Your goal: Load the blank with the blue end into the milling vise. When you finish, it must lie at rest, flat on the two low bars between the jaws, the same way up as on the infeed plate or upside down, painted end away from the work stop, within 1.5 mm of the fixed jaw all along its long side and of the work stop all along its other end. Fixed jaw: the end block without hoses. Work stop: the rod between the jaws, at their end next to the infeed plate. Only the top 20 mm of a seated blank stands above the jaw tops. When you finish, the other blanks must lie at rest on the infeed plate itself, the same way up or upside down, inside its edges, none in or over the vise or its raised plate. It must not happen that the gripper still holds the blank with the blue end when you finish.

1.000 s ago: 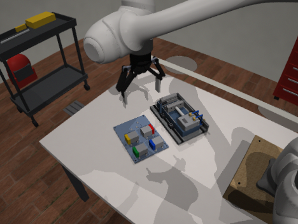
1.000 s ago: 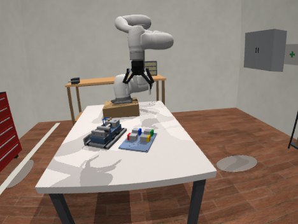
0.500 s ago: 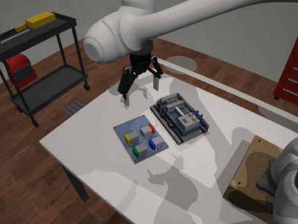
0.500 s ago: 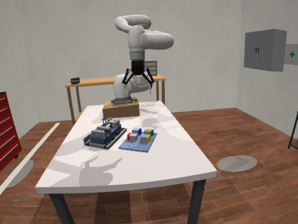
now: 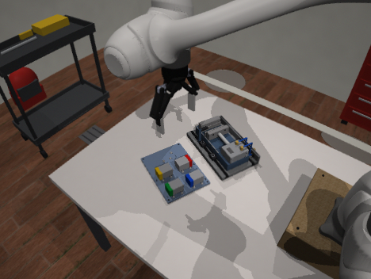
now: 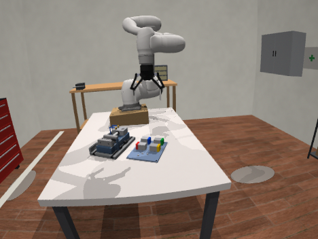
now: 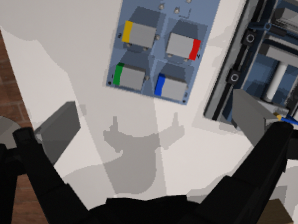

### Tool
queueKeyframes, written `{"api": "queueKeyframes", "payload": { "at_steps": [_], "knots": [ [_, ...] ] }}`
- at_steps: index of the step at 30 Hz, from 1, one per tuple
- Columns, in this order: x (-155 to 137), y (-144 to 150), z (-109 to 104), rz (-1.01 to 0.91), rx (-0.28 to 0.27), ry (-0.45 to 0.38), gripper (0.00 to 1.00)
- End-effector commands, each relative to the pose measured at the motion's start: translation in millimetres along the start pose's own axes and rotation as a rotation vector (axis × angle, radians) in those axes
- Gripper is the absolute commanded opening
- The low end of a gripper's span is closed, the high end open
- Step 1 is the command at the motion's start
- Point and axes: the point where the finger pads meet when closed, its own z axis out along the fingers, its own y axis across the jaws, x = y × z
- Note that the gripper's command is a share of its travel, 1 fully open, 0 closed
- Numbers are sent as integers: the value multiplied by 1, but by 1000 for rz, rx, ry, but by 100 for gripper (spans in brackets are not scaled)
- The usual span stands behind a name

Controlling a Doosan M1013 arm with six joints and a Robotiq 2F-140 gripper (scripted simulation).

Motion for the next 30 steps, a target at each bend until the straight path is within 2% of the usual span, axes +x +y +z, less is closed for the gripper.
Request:
{"api": "queueKeyframes", "payload": {
  "at_steps": [1,30],
  "knots": [
    [0,0,0,-64,2,0,100],
    [0,0,0,-331,3,-1,100]
  ]
}}
